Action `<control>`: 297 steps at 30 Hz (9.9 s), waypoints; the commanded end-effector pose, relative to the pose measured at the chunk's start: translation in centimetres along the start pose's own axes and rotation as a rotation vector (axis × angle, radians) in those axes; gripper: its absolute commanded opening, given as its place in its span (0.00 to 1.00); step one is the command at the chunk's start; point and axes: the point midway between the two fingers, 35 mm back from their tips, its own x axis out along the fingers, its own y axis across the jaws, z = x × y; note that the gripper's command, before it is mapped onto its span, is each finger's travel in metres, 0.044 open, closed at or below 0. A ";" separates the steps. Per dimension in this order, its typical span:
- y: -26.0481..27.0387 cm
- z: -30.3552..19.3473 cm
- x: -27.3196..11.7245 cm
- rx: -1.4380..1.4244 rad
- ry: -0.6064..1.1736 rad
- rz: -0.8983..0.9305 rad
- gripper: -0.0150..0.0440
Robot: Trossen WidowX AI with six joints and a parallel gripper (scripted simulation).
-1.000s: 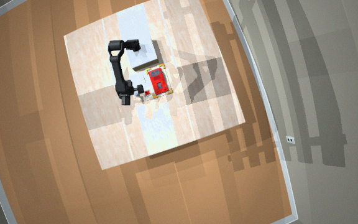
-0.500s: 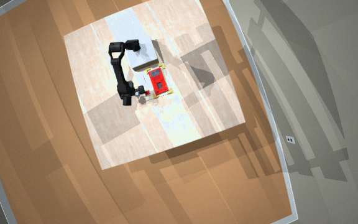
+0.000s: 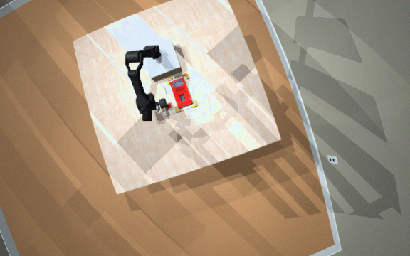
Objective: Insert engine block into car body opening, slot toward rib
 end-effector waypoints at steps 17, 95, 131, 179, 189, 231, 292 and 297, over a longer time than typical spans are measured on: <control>-0.2 0.3 2.2 0.005 -0.004 -0.007 0.73; 0.2 1.1 -10.0 -0.521 -0.002 -0.008 0.25; 0.2 1.1 -9.3 -1.768 0.004 -0.008 0.25; 0.3 1.1 -6.9 -3.137 0.011 -0.006 0.25; 0.3 1.2 -5.1 -3.137 0.011 -0.006 0.25; 0.2 1.2 1.9 -3.137 0.011 -0.007 0.25; 0.5 1.0 -1.8 -3.132 0.001 0.000 1.00; 0.5 0.9 -5.2 -3.135 0.008 -0.004 1.00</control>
